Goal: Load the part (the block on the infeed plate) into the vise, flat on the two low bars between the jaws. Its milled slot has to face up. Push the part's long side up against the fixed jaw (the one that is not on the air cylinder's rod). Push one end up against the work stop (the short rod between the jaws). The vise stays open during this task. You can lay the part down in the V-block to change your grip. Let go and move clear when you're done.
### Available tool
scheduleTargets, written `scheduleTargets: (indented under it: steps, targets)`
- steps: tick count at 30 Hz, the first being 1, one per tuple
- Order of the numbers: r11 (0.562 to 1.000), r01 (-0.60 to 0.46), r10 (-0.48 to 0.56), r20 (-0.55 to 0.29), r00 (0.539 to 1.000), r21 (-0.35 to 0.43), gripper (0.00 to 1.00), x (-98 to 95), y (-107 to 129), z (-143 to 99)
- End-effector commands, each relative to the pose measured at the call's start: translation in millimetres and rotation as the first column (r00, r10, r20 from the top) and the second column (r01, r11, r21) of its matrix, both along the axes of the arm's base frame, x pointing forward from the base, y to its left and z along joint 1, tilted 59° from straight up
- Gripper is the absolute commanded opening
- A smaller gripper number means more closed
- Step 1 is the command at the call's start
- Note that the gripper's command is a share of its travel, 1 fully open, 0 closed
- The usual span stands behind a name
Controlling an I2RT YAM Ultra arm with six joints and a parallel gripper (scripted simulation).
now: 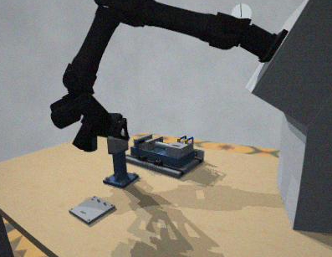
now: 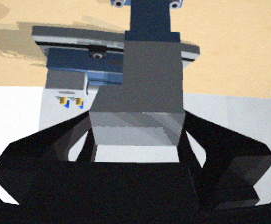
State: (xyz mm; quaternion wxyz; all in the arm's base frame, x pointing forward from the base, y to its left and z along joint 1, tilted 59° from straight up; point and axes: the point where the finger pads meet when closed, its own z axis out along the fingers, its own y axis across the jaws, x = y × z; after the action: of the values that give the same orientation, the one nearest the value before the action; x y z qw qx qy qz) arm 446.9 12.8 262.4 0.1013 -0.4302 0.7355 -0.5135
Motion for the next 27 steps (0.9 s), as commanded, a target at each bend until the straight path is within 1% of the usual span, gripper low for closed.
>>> scheduleTargets:
  steps: [1, 27]
  targets:
    - [1.000, -0.003, 0.003, 0.039, 0.999, 0.015, 0.00, 9.1, 1.0, 13.4]
    - [1.000, -0.007, 0.006, 0.039, 0.999, 0.016, 0.00, 10.8, 2.4, 12.4]
